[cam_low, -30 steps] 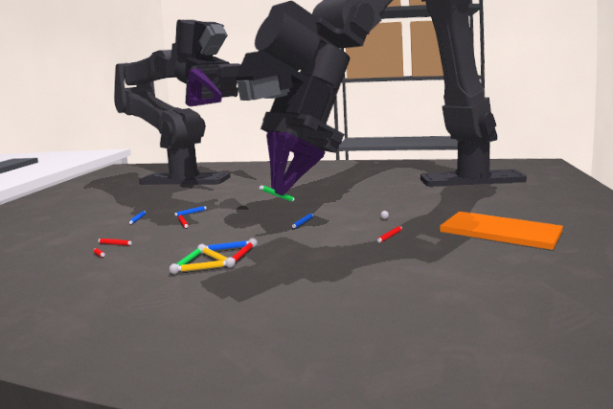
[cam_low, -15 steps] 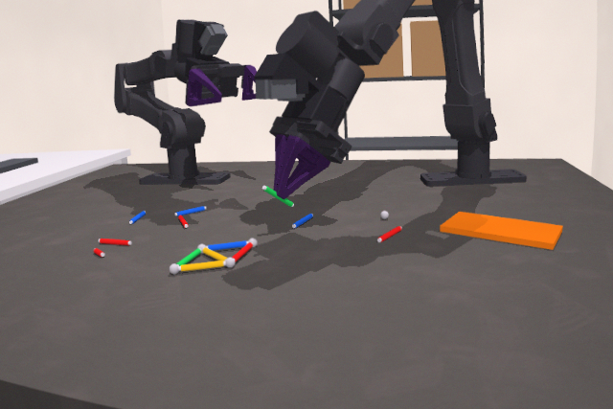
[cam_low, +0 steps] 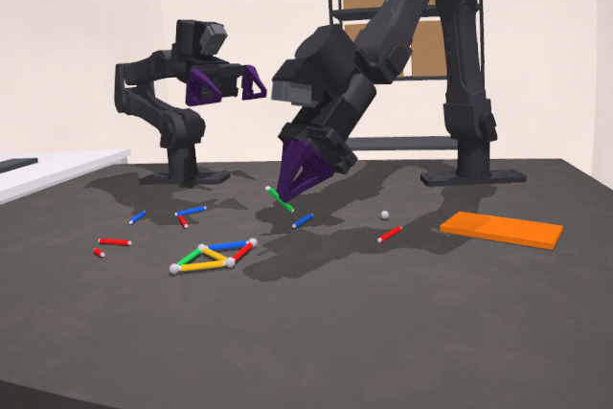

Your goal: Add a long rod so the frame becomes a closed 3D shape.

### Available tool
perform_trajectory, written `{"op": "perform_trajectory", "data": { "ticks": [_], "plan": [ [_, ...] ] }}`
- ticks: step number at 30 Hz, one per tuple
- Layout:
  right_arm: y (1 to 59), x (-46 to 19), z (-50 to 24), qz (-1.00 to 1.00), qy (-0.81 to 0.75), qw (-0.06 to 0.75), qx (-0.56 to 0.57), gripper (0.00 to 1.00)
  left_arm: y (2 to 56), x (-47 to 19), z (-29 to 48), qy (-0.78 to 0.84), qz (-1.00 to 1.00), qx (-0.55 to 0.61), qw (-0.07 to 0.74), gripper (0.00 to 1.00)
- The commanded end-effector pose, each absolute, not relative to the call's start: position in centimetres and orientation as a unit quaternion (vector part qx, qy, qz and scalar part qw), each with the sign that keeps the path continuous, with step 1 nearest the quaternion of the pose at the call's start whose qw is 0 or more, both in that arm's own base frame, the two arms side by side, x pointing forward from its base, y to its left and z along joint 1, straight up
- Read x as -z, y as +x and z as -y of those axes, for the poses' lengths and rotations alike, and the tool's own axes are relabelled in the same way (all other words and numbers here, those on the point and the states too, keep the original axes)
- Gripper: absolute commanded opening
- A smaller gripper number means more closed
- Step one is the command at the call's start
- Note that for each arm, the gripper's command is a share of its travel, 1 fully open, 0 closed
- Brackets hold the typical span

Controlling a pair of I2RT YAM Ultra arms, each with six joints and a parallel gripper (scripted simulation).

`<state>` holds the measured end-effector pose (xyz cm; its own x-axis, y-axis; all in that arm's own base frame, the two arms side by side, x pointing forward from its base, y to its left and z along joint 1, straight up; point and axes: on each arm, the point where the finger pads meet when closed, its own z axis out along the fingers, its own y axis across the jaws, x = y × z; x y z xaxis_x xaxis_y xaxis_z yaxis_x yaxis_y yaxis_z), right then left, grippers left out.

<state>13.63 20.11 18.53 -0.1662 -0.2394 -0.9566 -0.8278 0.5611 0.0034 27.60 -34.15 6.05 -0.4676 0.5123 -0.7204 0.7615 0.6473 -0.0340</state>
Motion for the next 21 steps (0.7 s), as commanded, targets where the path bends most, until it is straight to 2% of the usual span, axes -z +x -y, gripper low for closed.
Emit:
{"op": "perform_trajectory", "data": {
  "ticks": [1, 6, 21],
  "plan": [
    [13.55, -19.38, -20.04, -0.701, -0.372, 0.537, -0.285, 1.00, 27.96, -8.47, 35.27, 0.366, -0.815, 0.205, 0.400, 0.00],
    [13.55, -19.38, -20.04, -0.701, -0.372, 0.537, -0.285, 1.00, 28.15, -8.63, 35.48, 0.354, -0.800, 0.222, 0.431, 0.00],
    [13.55, -19.38, -20.04, -0.701, -0.372, 0.537, -0.285, 1.00, 27.85, -8.09, 35.32, 0.360, -0.802, 0.219, 0.423, 0.00]
  ]
}}
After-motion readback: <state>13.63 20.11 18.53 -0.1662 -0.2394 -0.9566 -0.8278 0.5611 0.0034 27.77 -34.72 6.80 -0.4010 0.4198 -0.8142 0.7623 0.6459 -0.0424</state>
